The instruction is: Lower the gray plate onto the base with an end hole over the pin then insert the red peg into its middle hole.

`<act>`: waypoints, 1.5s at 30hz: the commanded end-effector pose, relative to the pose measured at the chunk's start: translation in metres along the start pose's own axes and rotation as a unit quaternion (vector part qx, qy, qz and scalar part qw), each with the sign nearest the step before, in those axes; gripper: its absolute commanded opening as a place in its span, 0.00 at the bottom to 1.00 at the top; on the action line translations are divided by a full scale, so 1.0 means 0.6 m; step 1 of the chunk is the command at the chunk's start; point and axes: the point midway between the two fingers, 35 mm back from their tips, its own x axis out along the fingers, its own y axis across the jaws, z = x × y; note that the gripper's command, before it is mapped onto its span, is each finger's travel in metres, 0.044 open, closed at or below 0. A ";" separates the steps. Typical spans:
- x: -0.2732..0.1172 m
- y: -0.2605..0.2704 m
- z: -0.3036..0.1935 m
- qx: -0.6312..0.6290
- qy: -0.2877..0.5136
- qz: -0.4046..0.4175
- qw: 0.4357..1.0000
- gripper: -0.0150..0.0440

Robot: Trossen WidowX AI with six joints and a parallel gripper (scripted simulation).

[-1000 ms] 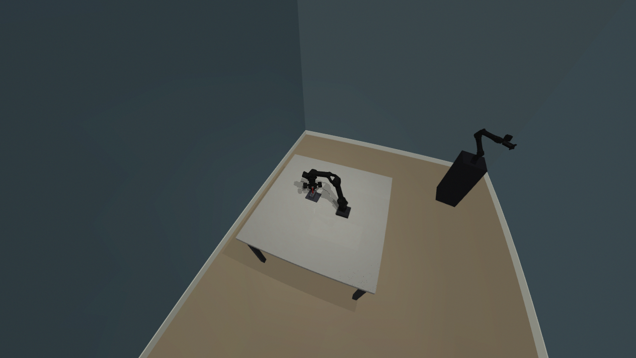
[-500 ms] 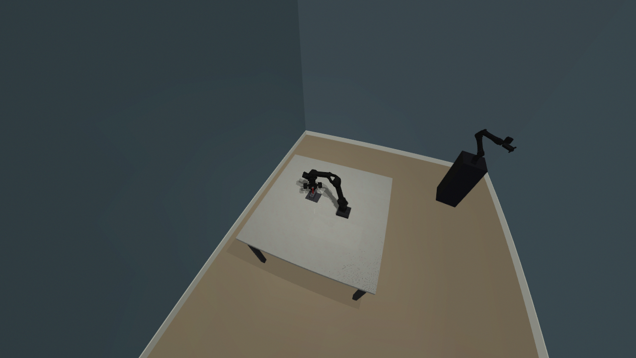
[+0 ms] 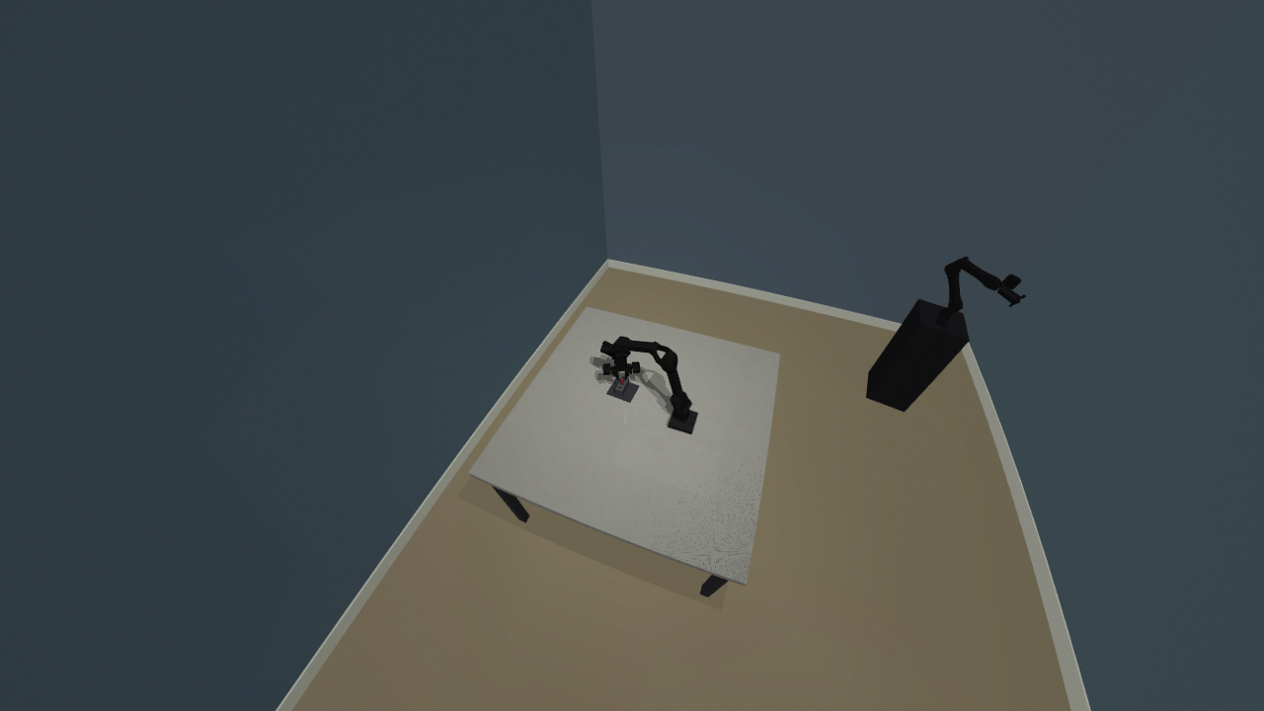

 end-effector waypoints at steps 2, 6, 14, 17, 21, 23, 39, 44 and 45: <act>0.000 0.000 0.000 0.000 0.000 0.000 1.000 0.51; -0.001 0.000 0.000 0.000 0.000 0.000 1.000 0.51; -0.011 0.001 -0.001 -0.003 -0.001 -0.002 1.000 0.51; -0.014 0.001 -0.002 -0.003 -0.001 -0.003 1.000 0.51; -0.018 0.002 -0.003 -0.003 -0.001 -0.002 1.000 0.51; -0.019 0.002 -0.004 -0.003 -0.001 -0.002 1.000 0.51; -0.031 0.004 -0.008 -0.003 -0.001 -0.002 1.000 0.51; -0.034 0.005 -0.009 -0.003 -0.001 -0.002 1.000 0.51; -0.035 0.005 -0.009 -0.003 -0.001 -0.002 1.000 0.51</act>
